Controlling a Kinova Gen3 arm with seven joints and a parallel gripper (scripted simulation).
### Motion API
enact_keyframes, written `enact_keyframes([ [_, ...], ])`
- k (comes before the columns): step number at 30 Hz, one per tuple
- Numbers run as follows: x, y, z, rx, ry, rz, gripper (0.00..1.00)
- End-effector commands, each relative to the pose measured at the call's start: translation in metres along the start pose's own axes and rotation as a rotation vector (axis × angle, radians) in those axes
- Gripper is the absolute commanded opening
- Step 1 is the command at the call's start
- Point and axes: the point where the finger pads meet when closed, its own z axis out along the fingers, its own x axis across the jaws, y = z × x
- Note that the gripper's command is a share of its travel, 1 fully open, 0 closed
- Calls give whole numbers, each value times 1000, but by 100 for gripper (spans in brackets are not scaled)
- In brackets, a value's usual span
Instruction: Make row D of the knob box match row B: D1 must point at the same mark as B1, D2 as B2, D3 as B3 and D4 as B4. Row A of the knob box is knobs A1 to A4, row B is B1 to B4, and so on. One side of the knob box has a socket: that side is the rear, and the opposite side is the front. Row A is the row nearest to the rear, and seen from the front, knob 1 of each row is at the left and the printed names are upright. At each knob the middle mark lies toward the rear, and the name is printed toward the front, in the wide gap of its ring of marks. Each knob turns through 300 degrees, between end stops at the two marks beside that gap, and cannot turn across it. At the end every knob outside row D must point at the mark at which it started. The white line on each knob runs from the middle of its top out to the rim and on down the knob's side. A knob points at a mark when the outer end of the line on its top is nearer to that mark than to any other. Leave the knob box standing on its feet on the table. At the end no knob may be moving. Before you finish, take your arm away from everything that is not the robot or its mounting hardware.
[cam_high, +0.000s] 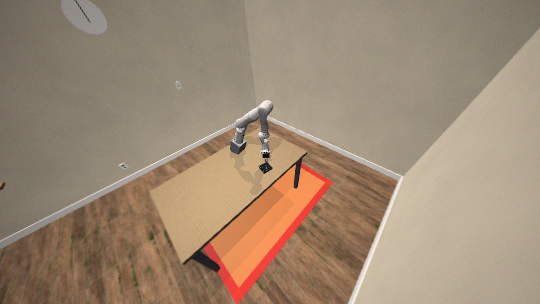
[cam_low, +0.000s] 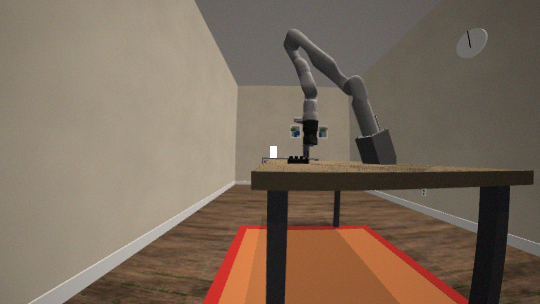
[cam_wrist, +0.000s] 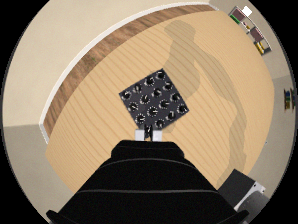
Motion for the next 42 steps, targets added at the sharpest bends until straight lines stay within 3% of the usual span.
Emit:
enact_keyframes([
  [1, 0, -1, 0, 5, 0, -63, 30],
  [42, 0, -1, 0, 5, 1, -488, 30],
])
